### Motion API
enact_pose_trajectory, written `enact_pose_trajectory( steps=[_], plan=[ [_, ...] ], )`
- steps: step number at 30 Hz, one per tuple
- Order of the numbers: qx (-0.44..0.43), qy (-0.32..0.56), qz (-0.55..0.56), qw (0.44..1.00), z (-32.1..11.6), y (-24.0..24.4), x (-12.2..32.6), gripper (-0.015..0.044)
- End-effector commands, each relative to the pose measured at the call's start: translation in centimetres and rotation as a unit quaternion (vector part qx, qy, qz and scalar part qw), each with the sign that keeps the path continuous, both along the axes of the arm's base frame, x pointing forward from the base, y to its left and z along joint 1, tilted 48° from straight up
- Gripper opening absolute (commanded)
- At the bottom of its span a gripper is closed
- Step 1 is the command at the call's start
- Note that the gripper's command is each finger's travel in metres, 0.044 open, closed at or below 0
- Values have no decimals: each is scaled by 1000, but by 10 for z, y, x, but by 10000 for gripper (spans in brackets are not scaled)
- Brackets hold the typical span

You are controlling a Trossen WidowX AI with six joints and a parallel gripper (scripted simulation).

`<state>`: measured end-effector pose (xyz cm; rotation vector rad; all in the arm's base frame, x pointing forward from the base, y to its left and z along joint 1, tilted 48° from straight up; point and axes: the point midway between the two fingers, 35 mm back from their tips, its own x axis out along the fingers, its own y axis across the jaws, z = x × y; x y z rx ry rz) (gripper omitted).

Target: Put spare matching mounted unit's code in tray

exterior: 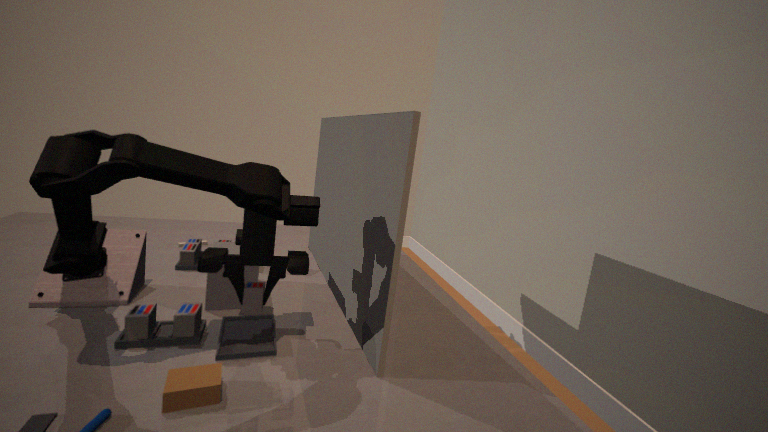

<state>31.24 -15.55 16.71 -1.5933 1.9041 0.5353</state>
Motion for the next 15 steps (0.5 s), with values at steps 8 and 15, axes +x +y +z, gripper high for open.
enact_pose_trajectory(
  steps=[8,15],
  plan=[
    [0,1,1,1000,-5,-6,-1,0],
    [0,0,0,1000,-9,-10,-2,0]
  ],
)
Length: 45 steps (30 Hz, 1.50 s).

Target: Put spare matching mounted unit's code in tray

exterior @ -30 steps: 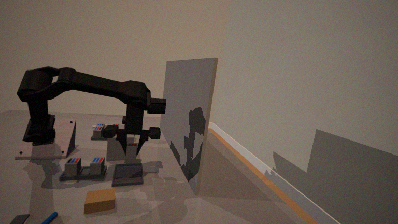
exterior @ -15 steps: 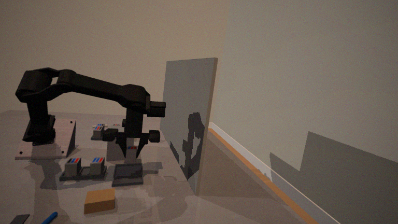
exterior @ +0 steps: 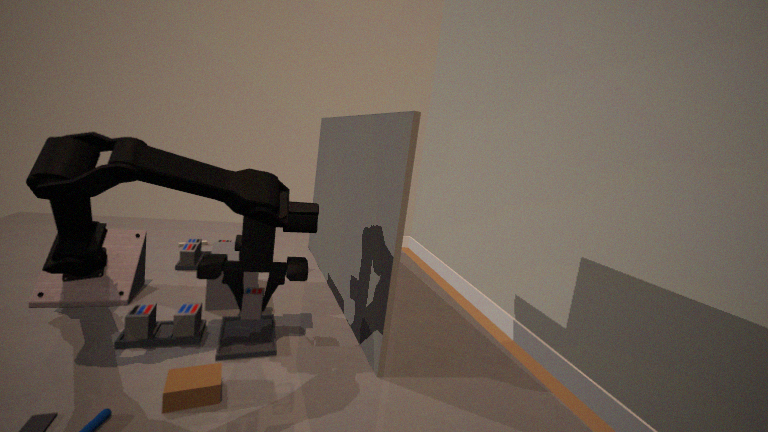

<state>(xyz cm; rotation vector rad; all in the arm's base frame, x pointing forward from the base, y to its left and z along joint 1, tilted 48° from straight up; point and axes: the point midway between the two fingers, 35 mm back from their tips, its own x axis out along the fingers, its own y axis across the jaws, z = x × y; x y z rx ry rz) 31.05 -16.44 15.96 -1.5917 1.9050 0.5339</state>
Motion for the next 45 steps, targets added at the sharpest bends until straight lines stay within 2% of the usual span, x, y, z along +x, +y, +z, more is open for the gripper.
enact_pose_trajectory(
  steps=[1,34,45],
  plan=[
    [0,1,1,1000,-2,-2,-1,0],
    [-1,0,-1,1000,-18,-21,-7,0],
    [-2,0,-2,1000,-16,-20,-6,289]
  ],
)
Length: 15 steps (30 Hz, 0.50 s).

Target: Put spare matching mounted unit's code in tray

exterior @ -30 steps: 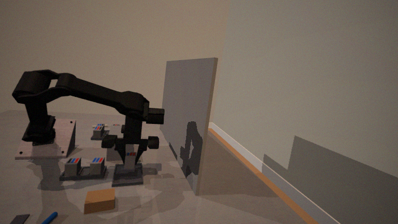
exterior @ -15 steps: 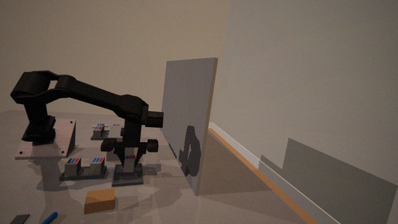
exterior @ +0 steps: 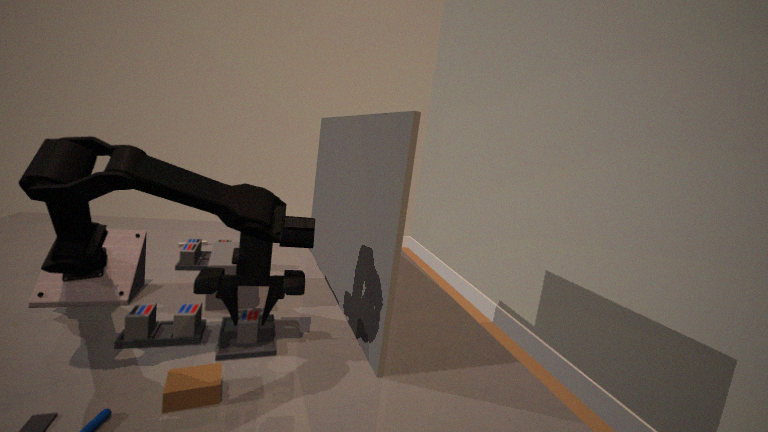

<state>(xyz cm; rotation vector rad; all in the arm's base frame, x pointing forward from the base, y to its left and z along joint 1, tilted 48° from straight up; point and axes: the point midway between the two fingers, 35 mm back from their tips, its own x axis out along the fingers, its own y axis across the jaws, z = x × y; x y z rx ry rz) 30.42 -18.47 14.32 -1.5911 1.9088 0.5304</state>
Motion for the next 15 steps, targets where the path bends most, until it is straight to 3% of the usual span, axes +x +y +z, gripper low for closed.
enact_pose_trajectory(
  steps=[1,6,15],
  plan=[
    [0,0,-1,1000,0,0,0,315],
    [0,0,-1,1000,0,0,0,440],
    [2,31,38,999,67,77,11,440]
  ],
)
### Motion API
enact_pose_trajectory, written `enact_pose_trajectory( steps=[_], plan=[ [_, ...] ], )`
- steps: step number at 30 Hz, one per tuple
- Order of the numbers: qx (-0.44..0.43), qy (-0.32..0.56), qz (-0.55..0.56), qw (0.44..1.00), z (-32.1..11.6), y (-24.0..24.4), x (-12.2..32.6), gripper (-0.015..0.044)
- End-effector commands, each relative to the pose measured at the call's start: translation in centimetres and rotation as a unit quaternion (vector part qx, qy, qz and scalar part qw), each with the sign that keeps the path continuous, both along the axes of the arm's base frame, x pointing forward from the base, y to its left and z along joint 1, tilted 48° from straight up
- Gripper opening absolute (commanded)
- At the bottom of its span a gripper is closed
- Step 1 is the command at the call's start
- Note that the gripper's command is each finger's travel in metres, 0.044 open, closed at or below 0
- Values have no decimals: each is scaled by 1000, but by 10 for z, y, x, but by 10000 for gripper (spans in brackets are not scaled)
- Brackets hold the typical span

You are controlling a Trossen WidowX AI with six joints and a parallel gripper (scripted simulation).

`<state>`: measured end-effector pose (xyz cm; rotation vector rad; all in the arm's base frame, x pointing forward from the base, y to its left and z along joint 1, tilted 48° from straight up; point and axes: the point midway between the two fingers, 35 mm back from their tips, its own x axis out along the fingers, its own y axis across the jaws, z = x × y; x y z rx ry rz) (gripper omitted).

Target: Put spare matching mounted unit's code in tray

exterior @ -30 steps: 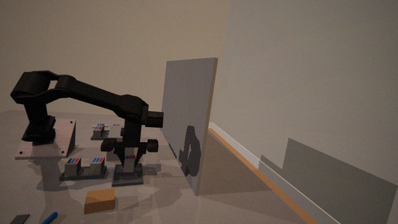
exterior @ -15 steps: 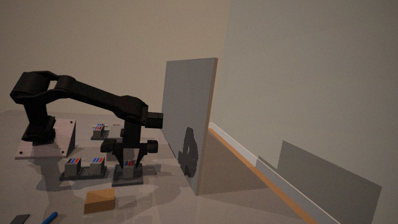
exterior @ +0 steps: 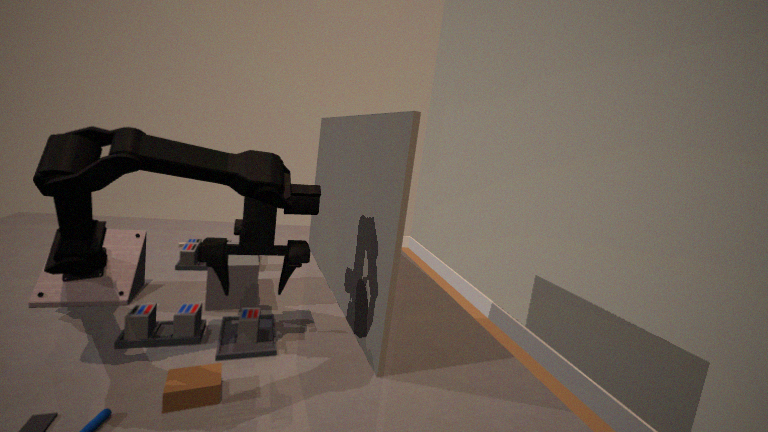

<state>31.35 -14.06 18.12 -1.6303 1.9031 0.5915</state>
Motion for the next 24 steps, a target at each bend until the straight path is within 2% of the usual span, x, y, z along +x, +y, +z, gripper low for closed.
enact_pose_trajectory(
  steps=[1,24],
  plan=[
    [-2,12,18,1000,31,35,1,440],
    [-3,6,21,1000,30,32,2,440]
  ],
)
